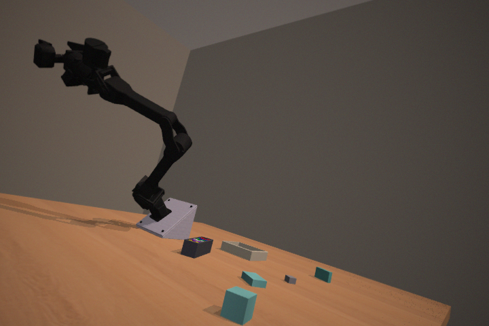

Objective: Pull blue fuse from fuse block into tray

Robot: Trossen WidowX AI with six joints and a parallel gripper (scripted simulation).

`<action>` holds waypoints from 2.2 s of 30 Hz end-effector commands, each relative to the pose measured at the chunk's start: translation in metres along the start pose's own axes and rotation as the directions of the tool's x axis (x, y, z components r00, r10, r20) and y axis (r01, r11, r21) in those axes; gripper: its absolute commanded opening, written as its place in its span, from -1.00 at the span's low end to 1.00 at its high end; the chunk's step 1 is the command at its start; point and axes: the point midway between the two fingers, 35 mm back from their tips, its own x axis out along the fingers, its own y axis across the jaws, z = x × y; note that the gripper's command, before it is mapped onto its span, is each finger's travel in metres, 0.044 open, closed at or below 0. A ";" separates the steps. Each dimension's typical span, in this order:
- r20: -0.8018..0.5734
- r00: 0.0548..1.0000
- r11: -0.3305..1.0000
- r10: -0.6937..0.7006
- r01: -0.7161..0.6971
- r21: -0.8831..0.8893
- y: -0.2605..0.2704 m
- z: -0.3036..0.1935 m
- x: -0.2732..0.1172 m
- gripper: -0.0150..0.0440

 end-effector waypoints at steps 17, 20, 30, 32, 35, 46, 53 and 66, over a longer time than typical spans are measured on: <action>0.349 0.868 0.809 -0.354 0.097 0.579 -0.093 0.113 0.005 -0.24; 0.406 0.800 0.738 -0.441 0.066 0.672 -0.122 0.133 -0.008 -0.24; 0.517 0.449 0.499 -0.729 -0.169 0.850 -0.228 0.174 -0.099 -0.24; 0.522 0.372 0.473 -0.767 -0.221 0.853 -0.245 0.176 -0.122 -0.24; 0.523 0.256 0.450 -0.813 -0.295 0.843 -0.266 0.175 -0.160 -0.24; 0.508 -0.218 0.547 -0.833 -0.460 0.699 -0.299 0.155 -0.335 -0.24; 0.507 -0.470 0.689 -0.723 -0.438 0.578 -0.270 0.131 -0.456 -0.24; 0.567 -0.669 0.867 -0.480 -0.264 0.422 -0.122 0.096 -0.626 -0.24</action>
